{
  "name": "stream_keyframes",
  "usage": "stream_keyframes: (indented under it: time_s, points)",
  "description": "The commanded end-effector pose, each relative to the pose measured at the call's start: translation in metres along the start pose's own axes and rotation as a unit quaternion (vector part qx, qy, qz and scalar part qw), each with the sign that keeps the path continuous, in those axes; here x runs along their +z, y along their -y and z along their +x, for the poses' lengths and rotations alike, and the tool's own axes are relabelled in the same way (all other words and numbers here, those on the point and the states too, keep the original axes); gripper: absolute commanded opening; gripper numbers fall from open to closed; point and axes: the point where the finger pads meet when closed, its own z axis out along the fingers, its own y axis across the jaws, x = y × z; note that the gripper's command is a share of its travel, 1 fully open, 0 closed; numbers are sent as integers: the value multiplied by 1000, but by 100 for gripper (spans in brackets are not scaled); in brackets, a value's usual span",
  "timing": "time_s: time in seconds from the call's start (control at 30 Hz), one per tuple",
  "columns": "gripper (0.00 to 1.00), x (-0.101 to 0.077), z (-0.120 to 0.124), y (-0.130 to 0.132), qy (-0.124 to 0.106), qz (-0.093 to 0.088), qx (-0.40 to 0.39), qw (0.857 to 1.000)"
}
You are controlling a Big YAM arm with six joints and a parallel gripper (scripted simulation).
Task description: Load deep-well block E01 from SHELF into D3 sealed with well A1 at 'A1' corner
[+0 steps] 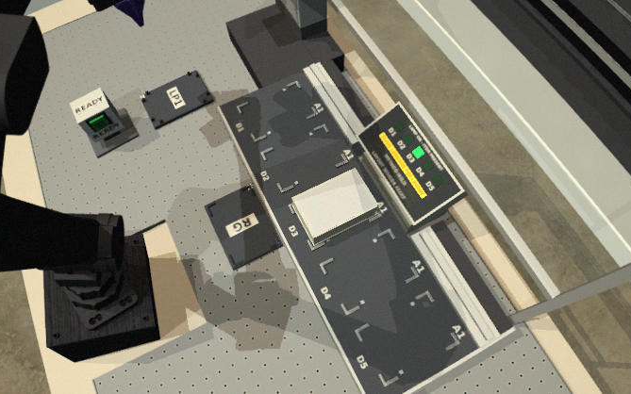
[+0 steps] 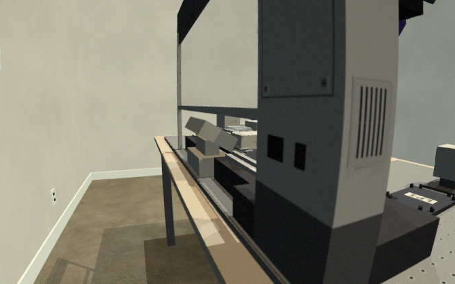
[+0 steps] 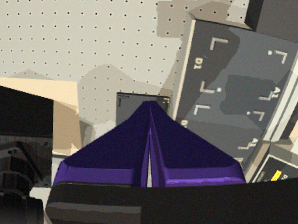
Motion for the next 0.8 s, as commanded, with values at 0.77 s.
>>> stream_keyframes:
  time_s: [0.77]
  points:
    - [0, -7, -4, -77, 6, 2, 11, 1000]
